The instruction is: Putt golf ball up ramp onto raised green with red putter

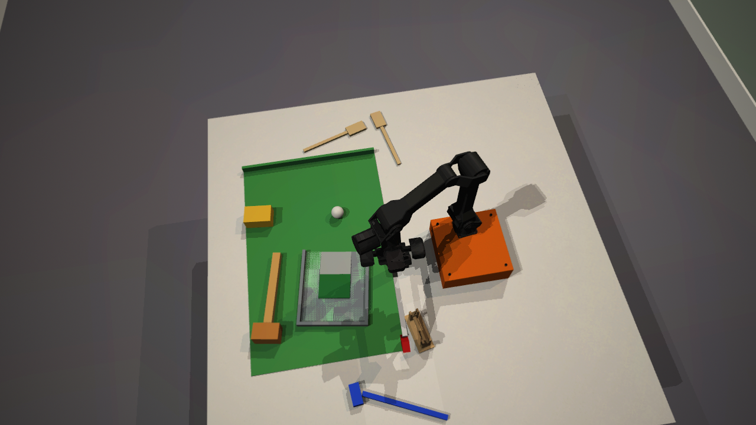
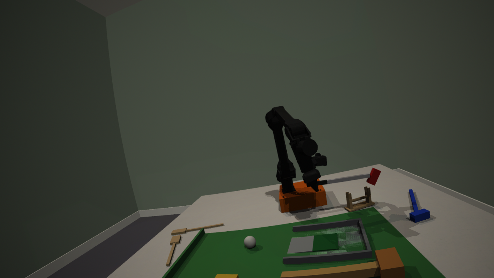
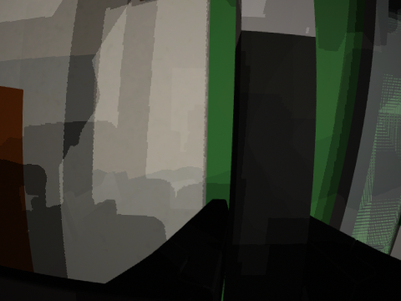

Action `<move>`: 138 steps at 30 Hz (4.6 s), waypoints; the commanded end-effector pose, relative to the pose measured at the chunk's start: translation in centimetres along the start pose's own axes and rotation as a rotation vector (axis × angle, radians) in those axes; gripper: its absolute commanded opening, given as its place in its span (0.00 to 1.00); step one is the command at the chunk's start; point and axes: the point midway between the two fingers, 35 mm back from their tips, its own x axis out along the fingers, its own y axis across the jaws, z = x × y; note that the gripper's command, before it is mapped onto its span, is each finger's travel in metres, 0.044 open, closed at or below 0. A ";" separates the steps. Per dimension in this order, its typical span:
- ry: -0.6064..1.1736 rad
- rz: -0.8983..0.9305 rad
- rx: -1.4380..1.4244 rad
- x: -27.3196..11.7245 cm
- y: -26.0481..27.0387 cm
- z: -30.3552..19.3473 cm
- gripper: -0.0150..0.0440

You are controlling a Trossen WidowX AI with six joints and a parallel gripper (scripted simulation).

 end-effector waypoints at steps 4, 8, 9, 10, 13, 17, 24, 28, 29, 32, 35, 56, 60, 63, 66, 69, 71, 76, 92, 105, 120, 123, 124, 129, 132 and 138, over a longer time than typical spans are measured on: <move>0.019 -0.030 0.192 -1.0 -1.1 -3.4 0.25; 0.031 -0.044 0.294 -1.6 -1.5 -5.4 0.25; 0.034 -0.047 0.320 -1.7 -1.5 -5.9 0.25; 0.037 -0.051 0.346 -1.8 -1.6 -6.3 0.25; 0.046 -0.061 0.424 -2.2 -1.7 -7.8 0.25; 0.057 -0.075 0.527 -2.8 -1.7 -9.8 0.25; 0.076 -0.098 0.709 -3.7 -1.4 -13.2 0.25; 0.086 -0.111 0.813 -4.2 -1.0 -15.0 0.25; 0.088 -0.114 0.839 -4.4 -0.9 -15.5 0.25; 0.095 -0.123 0.917 -4.8 -0.5 -16.9 0.25; 0.102 -0.133 0.995 -5.2 0.0 -18.2 0.25; 0.140 -0.194 1.532 -7.7 5.3 -26.1 0.25; 0.149 -0.202 1.629 -8.1 6.6 -27.4 0.25; 0.155 -0.208 1.696 -8.5 7.6 -28.2 0.25; 0.157 -0.209 1.712 -8.5 7.8 -28.4 0.25; 0.157 -0.209 1.712 -8.5 7.8 -28.4 0.25; 0.157 -0.209 1.712 -8.3 7.8 -28.4 0.25; 0.156 -0.209 1.712 -6.7 7.7 -28.9 0.25; 0.156 -0.209 1.712 -3.7 7.7 -29.6 0.25; 0.156 -0.209 1.712 -1.7 7.7 -30.0 0.25; 0.158 -0.206 1.709 -2.2 7.8 -31.0 0.25; 0.158 -0.209 1.711 -2.4 8.1 -32.5 0.25; 0.158 -0.210 1.711 -2.4 8.1 -32.8 0.25; 0.158 -0.211 1.711 -2.4 8.1 -32.9 0.25; 0.158 -0.211 1.711 -2.4 8.1 -32.9 0.25; 0.157 -0.201 1.712 -2.2 8.1 -32.4 0.25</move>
